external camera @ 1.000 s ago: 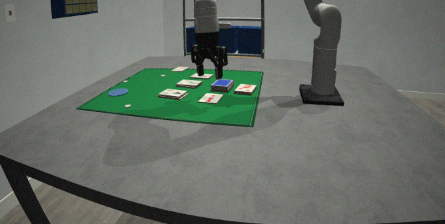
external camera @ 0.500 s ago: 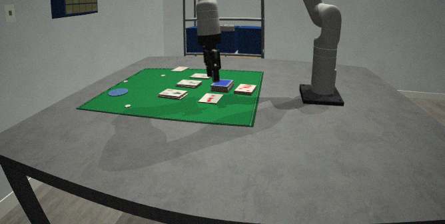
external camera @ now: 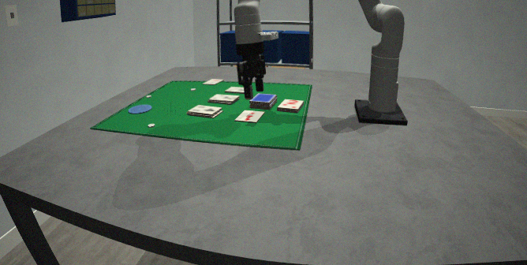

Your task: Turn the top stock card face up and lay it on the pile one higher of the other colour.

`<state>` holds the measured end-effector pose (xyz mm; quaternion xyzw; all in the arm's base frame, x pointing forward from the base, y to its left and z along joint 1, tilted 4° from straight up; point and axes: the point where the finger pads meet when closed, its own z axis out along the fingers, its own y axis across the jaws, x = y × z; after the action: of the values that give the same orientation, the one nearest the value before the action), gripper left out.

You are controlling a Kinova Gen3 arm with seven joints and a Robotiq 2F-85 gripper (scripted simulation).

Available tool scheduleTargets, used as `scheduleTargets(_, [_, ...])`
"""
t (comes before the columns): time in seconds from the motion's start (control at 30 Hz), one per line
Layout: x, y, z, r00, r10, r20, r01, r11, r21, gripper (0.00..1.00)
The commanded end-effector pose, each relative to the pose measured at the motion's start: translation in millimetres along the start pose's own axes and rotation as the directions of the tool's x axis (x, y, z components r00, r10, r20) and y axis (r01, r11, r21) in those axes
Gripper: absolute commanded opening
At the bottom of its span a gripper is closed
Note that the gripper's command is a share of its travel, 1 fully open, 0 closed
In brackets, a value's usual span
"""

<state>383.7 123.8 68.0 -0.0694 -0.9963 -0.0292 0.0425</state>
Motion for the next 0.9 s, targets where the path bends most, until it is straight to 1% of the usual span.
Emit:
scheduleTargets(0.0, [7, 0, 4.1, 0.989, 0.148, -0.012, -0.147, 0.989, 0.016, 0.85])
scheduleTargets(0.07, [7, 0, 4.1, 0.989, 0.148, -0.012, -0.147, 0.989, 0.016, 0.85])
scheduleTargets(0.13, [6, -1, 4.5, 0.974, 0.226, -0.010, -0.226, 0.974, 0.015, 0.85])
scheduleTargets(0.17, [6, -2, 4.6, 0.962, 0.273, -0.008, -0.272, 0.962, 0.015, 0.85])
scheduleTargets(0.27, [5, -3, 4.8, 0.908, 0.419, -0.002, -0.419, 0.908, 0.012, 0.85])
scheduleTargets(0.4, [3, -4, 4.7, 0.825, 0.565, 0.004, -0.565, 0.825, 0.005, 0.85])
scheduleTargets(0.57, [0, -5, 3.9, 0.696, 0.718, 0.011, -0.718, 0.696, -0.007, 0.85])
scheduleTargets(0.63, [0, -5, 3.9, 0.696, 0.718, 0.011, -0.718, 0.696, -0.007, 0.85])
scheduleTargets(0.87, [-5, -6, 2.0, 0.499, 0.866, 0.014, -0.866, 0.500, -0.030, 0.85])
